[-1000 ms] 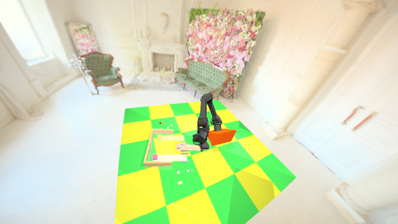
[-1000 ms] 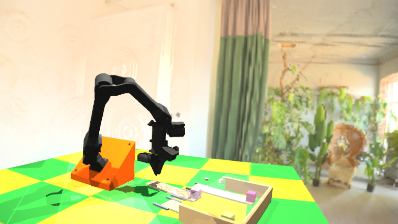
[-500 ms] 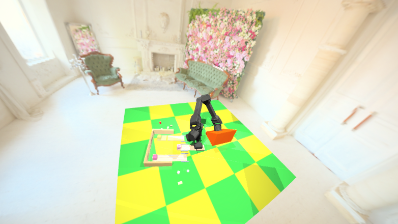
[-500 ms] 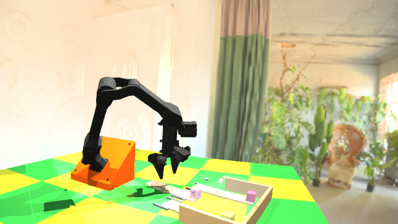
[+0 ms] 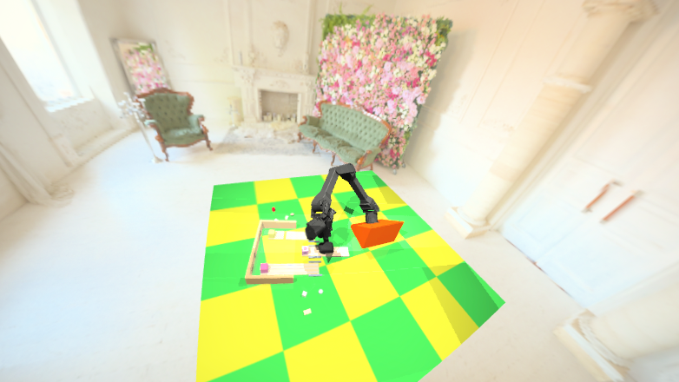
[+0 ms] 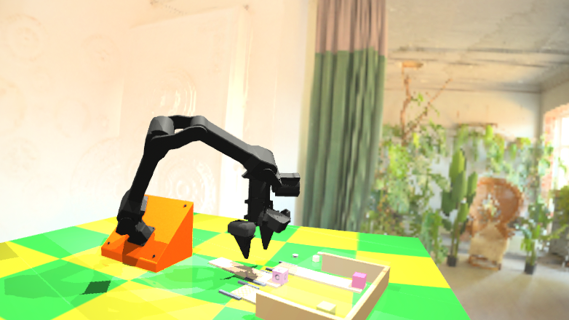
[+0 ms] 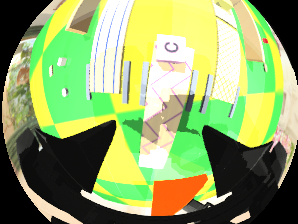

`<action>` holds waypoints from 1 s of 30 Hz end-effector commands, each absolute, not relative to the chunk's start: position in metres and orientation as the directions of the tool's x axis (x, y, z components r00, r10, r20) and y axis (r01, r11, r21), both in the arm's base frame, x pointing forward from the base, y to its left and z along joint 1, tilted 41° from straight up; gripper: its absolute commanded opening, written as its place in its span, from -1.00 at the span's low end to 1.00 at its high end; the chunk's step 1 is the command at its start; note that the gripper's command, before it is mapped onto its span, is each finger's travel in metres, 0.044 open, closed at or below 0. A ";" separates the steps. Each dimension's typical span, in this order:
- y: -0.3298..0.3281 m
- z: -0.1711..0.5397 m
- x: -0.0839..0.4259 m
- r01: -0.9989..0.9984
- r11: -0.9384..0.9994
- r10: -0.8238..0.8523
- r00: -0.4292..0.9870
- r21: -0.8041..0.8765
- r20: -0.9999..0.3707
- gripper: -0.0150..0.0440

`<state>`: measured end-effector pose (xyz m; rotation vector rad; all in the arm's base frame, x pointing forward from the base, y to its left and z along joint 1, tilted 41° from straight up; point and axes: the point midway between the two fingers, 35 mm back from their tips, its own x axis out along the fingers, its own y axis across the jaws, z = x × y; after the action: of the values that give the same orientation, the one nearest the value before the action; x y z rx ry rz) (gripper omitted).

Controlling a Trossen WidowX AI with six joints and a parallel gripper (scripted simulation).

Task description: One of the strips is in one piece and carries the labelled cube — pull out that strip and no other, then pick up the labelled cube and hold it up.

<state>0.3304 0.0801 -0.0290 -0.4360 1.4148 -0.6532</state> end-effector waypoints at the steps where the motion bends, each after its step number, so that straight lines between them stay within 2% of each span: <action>1: 0.078 -0.025 0.345 0.154 0.751 -0.653 0.030 -0.642 -0.757 1.00; 19: 0.072 -0.008 0.407 0.156 0.751 -0.653 0.033 -0.642 -0.756 1.00; 26: 0.066 -0.015 0.408 0.156 0.751 -0.653 0.033 -0.642 -0.756 0.38; 30: 0.062 -0.020 0.408 0.156 0.751 -0.653 0.033 -0.642 -0.756 0.36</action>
<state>0.4080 0.0663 -0.0154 -0.4339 1.4083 -0.6536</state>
